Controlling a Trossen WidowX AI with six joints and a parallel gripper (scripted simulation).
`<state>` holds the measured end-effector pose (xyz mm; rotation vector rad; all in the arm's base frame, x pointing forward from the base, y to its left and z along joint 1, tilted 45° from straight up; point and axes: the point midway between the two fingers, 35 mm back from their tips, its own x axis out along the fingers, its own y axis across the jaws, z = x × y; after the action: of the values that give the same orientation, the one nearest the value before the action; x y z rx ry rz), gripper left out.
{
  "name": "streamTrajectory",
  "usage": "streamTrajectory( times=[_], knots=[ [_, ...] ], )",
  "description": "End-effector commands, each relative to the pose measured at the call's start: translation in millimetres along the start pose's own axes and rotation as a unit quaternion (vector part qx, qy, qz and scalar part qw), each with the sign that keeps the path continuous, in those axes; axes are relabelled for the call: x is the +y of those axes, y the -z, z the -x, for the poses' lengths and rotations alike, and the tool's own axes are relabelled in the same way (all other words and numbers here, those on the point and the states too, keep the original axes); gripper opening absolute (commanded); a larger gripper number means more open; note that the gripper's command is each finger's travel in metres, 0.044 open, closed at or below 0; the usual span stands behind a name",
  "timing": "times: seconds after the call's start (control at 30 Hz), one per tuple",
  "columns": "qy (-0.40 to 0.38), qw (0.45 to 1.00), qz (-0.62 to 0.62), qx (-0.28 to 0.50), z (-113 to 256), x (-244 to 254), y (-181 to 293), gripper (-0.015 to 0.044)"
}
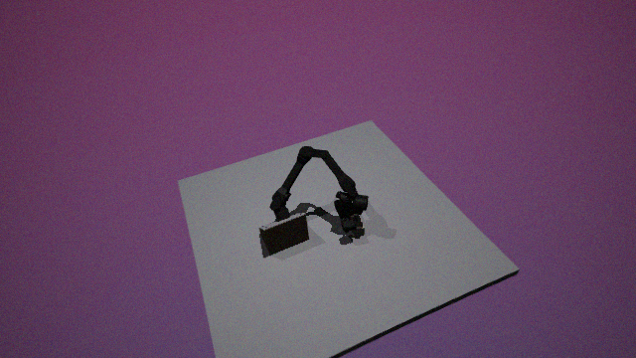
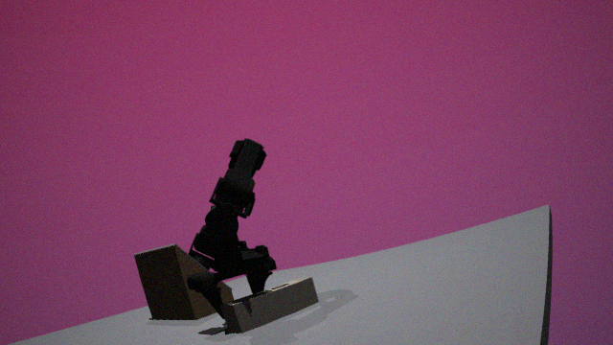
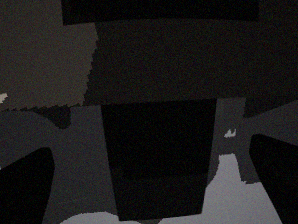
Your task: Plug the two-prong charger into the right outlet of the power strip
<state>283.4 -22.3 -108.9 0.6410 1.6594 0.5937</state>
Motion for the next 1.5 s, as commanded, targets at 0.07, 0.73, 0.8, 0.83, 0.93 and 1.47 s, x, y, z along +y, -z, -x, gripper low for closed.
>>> streamTrajectory(
  times=[0.07, 0.73, 0.8, 0.83, 0.93, 1.47],
  knots=[
    [0.002, 1.0, 0.003, 0.0, 0.6, 0.1, 7.8, 0.044],
    [0.002, 1.0, 0.003, 0.0, -1.0, -1.1, 30.7, 0.044],
    [0.002, 1.0, 0.003, 0.0, -1.2, -1.1, 33.1, 0.044],
    [0.002, 1.0, 0.003, 0.0, -1.3, -1.1, 34.2, 0.044],
    [0.002, 1.0, 0.003, 0.0, -1.7, -1.1, 37.7, 0.044],
    [-0.001, 1.0, -0.002, -0.006, -2.8, -1.5, 49.8, 0.044]
  ],
)
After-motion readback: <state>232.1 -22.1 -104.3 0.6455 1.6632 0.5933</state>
